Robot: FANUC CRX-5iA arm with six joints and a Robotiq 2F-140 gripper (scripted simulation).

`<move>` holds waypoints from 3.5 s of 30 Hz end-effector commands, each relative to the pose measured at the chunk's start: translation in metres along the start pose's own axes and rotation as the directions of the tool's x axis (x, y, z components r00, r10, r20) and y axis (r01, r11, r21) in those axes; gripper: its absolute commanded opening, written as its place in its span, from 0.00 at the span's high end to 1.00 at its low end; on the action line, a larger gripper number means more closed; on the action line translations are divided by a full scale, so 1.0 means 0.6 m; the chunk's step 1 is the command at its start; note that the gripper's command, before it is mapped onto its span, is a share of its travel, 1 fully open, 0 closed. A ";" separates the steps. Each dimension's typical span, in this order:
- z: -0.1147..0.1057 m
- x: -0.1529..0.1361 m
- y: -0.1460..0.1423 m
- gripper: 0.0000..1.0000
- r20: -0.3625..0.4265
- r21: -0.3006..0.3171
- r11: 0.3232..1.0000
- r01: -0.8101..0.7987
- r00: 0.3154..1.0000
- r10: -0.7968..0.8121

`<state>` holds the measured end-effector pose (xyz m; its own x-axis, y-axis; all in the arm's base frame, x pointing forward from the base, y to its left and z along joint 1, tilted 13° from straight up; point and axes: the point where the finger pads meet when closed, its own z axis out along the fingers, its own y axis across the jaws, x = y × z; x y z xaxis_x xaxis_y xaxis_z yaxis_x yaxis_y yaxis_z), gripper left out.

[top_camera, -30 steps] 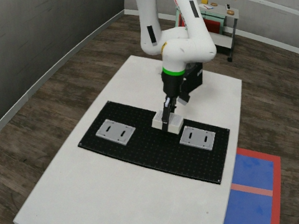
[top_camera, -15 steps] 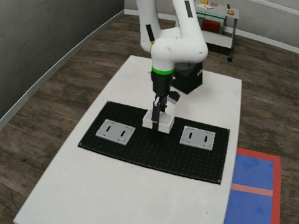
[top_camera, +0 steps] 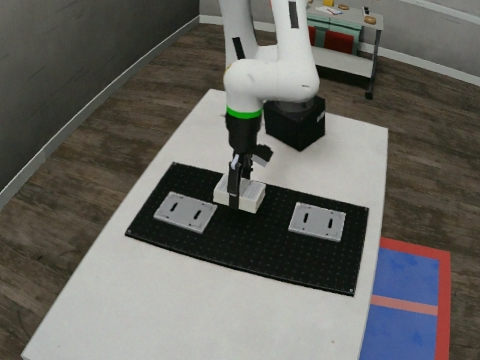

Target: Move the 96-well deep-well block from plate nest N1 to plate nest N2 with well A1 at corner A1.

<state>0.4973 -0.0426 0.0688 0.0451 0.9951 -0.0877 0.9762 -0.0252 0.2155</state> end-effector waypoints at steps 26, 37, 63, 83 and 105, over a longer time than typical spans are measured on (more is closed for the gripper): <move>-0.001 -0.135 0.042 0.90 -0.001 -0.001 1.000 0.000 1.000 0.000; -0.001 -0.188 0.058 0.90 -0.001 -0.001 1.000 0.000 1.000 0.000; -0.001 -0.257 0.078 0.90 -0.001 -0.001 1.000 0.000 1.000 0.000; -0.001 -0.256 0.078 0.90 -0.001 -0.001 1.000 0.000 1.000 0.000; 0.041 -0.256 0.078 0.90 -0.001 -0.001 1.000 0.000 1.000 0.000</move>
<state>0.5401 -0.1982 0.0706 0.0444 0.9953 -0.0865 0.9764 -0.0249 0.2146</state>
